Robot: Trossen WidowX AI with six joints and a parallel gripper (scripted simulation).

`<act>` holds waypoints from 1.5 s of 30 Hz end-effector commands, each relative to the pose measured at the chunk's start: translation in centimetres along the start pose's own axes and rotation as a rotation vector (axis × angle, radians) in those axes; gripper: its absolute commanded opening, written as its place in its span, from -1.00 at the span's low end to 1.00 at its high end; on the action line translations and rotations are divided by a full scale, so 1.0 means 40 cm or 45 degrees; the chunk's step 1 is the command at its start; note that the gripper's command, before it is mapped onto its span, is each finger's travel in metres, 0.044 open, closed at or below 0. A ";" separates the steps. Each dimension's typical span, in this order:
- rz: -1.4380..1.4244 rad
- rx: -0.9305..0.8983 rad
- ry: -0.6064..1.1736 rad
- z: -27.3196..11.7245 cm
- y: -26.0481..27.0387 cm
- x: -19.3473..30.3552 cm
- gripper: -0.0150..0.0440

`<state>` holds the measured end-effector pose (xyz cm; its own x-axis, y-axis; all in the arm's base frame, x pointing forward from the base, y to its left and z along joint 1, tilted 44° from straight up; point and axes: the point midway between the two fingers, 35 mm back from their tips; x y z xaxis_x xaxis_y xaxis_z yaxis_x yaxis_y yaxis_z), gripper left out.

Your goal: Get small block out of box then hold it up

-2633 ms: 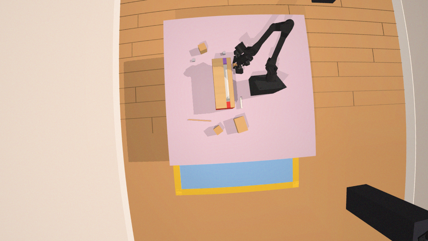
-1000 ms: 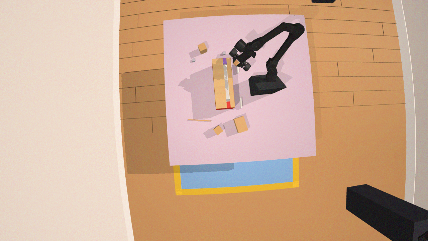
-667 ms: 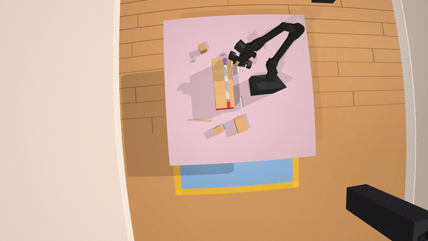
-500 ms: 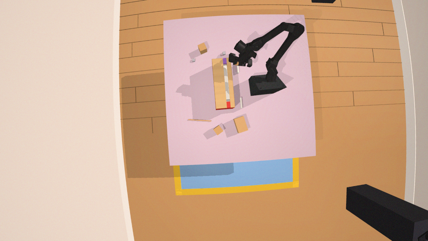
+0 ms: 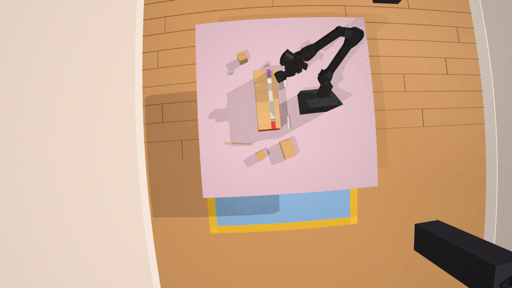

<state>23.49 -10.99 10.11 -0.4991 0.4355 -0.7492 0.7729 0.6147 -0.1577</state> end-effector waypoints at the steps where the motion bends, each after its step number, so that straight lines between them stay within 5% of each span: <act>1: -0.211 0.011 -0.006 -0.007 0.002 0.002 -0.49; 45: -2.480 0.152 0.000 -0.087 0.024 0.018 -0.49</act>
<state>22.57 -7.99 11.47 -0.6506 -0.6565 0.3819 -0.6540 0.2285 -0.7212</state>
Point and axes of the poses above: the point midway between the two fingers, 35 mm back from their tips, its own z axis out along the fingers, its own y axis across the jaws, x = y × z, and after that the axes turned 8 degrees about -z, right-handed
